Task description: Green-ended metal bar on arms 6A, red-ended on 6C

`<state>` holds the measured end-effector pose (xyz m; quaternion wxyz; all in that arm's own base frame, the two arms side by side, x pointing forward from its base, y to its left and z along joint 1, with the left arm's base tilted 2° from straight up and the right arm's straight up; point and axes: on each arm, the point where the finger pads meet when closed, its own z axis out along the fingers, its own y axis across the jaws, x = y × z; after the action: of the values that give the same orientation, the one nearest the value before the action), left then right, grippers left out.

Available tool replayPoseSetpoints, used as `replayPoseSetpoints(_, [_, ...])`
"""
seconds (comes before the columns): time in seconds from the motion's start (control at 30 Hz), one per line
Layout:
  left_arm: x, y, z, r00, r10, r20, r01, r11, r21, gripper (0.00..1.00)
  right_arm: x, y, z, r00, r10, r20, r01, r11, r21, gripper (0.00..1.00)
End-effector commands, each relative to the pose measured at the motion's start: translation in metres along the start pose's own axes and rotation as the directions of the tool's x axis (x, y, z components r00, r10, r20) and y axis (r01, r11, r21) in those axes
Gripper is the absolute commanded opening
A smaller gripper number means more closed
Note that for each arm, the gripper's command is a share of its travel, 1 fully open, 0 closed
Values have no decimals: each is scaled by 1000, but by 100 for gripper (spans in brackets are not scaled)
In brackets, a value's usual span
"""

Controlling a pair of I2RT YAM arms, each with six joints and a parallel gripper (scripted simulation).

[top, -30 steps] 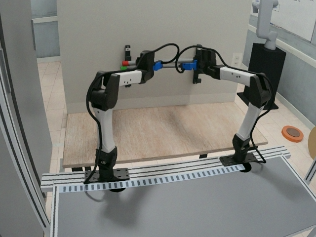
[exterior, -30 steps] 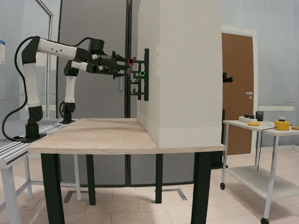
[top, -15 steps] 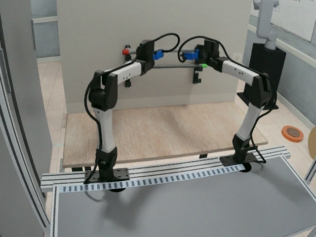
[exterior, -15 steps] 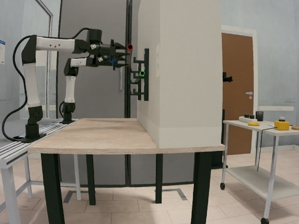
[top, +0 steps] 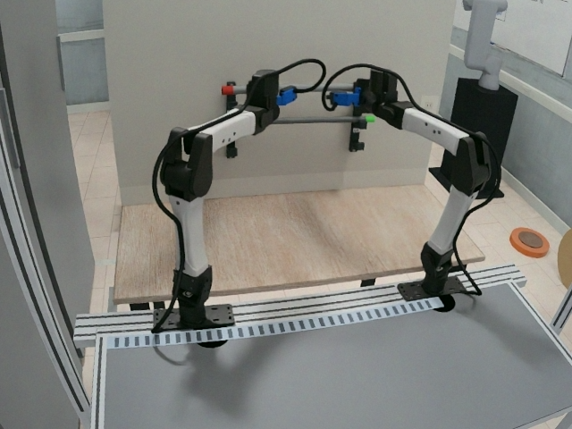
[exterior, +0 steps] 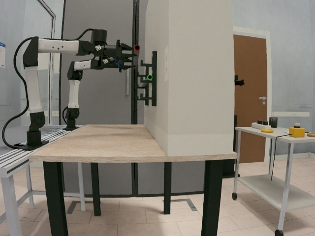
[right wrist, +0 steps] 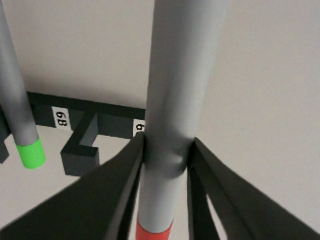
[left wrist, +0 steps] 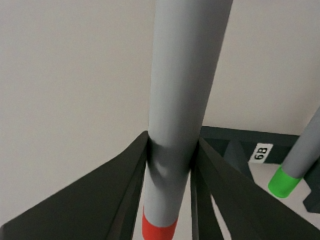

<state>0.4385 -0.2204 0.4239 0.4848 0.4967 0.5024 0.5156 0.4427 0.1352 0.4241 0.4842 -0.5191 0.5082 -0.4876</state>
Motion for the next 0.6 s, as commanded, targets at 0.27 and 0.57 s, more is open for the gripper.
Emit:
replayPoseSetpoints(0.27, [-1,3,-6,1000,-7,20,7,1000,-22,0,-5,-8,-1,1000,12,19,-13,999,52,0])
replayPoseSetpoints(0.57, [-1,-3,-6,1000,-7,20,7,1000,-22,0,-5,-3,-1,1000,12,19,-13,999,52,0])
